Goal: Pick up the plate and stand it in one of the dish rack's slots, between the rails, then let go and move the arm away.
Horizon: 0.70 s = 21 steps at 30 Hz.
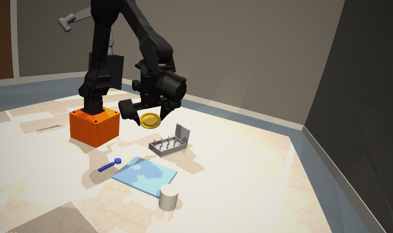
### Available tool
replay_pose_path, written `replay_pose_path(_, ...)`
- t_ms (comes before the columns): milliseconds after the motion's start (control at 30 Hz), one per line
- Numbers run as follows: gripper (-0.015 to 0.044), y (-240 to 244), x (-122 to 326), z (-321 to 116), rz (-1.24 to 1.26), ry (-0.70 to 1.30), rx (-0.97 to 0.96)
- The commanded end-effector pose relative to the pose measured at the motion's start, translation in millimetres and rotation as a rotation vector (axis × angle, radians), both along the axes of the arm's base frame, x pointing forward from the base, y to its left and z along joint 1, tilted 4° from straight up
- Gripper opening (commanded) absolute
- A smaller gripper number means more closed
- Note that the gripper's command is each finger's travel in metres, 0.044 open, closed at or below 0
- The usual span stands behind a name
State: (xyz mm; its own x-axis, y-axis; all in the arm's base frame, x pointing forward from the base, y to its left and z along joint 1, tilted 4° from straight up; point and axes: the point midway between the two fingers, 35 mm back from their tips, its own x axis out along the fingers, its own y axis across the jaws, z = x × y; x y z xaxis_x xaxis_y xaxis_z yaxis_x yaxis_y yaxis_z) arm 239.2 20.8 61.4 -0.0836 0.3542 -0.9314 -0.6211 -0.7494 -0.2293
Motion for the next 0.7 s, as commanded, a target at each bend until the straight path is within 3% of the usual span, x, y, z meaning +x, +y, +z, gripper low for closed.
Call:
replay_pose_path(0,0.0,2.1,-1.1,-12.7,-0.072,0.039,0.095)
replay_pose_path(667,0.0,4.1,-1.8,-54.3,-0.456,0.164,0.575)
